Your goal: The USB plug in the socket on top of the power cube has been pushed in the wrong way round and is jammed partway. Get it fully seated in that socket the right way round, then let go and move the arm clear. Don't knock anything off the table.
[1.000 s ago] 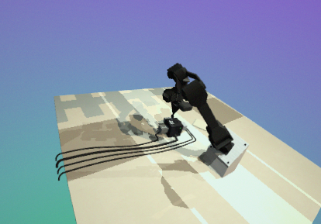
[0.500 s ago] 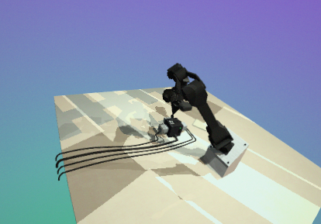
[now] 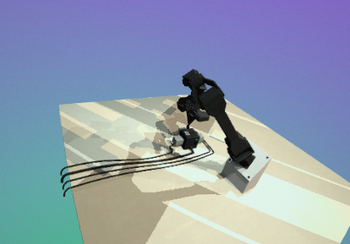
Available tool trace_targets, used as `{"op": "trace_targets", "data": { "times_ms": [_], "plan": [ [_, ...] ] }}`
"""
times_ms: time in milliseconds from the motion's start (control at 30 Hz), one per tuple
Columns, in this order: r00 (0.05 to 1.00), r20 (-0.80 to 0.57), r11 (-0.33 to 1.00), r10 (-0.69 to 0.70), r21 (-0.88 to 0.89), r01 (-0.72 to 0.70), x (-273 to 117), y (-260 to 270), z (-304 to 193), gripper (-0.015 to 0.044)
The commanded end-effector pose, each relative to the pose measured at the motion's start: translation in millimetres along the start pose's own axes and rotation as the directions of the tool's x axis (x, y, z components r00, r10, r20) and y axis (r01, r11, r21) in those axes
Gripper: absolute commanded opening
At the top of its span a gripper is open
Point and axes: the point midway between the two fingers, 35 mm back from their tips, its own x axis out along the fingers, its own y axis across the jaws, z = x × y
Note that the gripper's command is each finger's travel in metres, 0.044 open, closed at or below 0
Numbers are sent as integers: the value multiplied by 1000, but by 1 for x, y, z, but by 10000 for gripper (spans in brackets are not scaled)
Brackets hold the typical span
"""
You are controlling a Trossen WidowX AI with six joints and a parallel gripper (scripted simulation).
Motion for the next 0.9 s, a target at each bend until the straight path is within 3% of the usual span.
{"op": "trace_targets", "data": {
  "times_ms": [0,867],
  "plan": [
    [1000,-1,1000,4,10,-4,2,1,-1,0],
    [1000,-4,999,4,32,-4,5,1,-2,0]
  ]
}}
